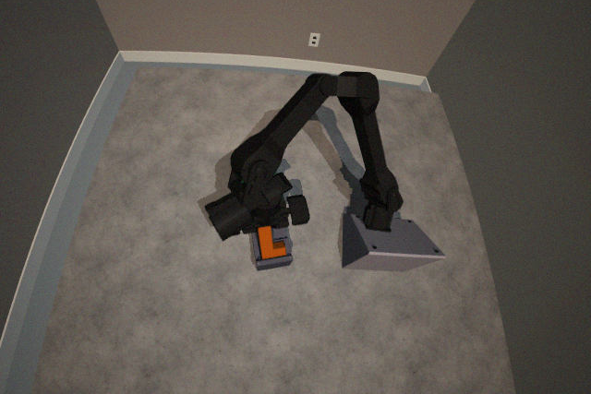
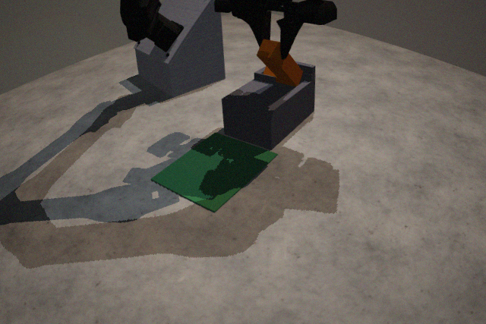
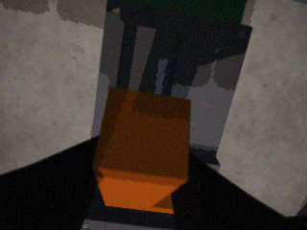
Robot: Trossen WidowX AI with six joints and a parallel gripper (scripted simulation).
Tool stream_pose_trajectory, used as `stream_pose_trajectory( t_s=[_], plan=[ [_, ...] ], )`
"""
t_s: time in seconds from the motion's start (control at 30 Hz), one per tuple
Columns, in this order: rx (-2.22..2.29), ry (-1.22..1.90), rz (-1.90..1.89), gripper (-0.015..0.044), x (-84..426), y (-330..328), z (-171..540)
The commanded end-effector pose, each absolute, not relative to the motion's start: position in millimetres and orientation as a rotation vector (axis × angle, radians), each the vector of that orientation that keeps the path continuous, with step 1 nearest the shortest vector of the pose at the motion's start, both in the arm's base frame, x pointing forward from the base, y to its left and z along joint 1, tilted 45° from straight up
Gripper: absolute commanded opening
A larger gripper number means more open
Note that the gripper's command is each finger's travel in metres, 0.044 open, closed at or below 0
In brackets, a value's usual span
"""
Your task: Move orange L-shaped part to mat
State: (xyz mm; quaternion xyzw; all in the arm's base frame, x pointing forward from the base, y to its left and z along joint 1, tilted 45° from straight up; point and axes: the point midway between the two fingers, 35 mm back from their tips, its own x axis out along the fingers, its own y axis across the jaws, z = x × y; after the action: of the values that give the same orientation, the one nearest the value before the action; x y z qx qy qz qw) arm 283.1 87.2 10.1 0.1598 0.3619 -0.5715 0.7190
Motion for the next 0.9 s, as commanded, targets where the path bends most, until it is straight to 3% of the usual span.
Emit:
stream_pose_trajectory(
  t_s=[0.0, 0.87],
  plan=[
    [0.365, 0.802, -1.263, 0.0000, 283.0, 93.7, 15.4],
    [0.365, 0.803, -1.263, 0.0000, 284.6, 99.9, 40.6]
  ],
)
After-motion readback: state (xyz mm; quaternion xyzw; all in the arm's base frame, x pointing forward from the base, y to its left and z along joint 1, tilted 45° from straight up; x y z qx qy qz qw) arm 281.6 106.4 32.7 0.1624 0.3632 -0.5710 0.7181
